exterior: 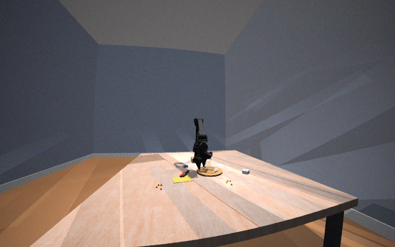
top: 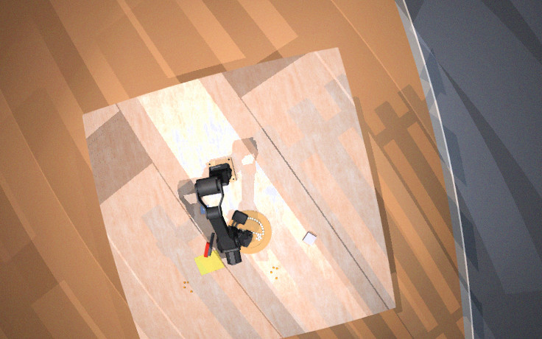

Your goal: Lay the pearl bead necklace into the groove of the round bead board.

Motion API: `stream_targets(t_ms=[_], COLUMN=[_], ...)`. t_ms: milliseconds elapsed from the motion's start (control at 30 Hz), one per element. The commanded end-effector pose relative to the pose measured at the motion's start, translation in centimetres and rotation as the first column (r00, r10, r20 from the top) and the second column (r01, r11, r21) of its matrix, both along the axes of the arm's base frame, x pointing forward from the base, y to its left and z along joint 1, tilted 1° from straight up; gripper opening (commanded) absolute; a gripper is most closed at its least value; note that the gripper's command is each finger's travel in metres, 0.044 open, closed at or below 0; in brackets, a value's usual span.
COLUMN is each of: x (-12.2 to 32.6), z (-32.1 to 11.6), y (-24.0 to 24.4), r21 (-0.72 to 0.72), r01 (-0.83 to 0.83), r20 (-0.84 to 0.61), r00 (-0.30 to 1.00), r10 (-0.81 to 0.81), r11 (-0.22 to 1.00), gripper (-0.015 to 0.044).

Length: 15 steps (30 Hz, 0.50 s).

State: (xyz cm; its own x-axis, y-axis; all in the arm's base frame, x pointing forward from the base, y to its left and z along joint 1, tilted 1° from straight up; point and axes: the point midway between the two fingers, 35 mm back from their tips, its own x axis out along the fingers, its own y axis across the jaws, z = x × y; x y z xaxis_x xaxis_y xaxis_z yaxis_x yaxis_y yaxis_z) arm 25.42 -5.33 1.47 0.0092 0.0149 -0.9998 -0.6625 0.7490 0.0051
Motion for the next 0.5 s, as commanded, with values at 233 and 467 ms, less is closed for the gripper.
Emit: stream_targets(t_ms=[233,467], x=[0.02,0.02], z=[0.32,0.32], y=[-0.01,-0.01], r21=[-0.001,-0.001], r01=[-0.004,-0.004], r20=[-0.002,-0.002], r00=[1.0,1.0], r10=[0.004,0.004], r11=[1.0,1.0], gripper=[0.044,0.044])
